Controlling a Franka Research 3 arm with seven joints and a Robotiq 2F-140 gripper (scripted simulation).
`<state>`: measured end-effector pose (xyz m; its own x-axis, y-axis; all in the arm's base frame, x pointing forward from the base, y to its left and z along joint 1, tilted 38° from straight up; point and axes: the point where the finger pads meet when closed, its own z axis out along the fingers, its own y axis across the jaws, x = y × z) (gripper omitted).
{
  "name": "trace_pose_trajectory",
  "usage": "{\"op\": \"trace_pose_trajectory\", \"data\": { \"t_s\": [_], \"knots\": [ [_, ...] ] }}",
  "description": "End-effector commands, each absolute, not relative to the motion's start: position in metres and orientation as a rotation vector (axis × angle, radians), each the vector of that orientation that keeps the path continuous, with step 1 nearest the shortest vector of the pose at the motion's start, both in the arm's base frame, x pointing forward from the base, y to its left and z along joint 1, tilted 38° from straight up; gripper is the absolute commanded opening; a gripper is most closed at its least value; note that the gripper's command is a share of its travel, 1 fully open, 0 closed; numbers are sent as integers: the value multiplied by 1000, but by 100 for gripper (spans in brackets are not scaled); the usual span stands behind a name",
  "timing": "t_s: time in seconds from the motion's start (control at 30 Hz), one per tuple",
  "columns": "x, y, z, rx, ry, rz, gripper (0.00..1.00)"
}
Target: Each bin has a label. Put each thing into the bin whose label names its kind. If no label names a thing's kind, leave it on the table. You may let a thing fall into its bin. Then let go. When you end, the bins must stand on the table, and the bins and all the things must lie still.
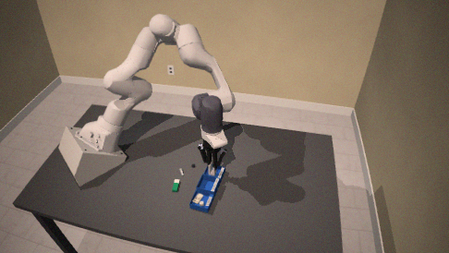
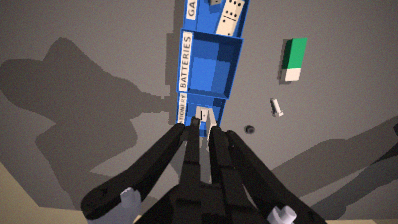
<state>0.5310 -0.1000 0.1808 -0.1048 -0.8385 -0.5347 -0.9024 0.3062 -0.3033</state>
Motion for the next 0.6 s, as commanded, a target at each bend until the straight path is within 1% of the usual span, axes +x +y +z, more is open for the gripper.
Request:
{"op": "trace_pose_trajectory", "data": {
  "t_s": [0.0, 0.1, 0.13, 0.57],
  "knots": [
    [533, -100, 181, -1547, 1943, 121, 6],
    [533, -99, 182, -1547, 1943, 121, 6],
    [533, -99, 182, -1547, 1943, 121, 18],
    [533, -99, 182, -1547, 1943, 121, 18]
  ]
}}
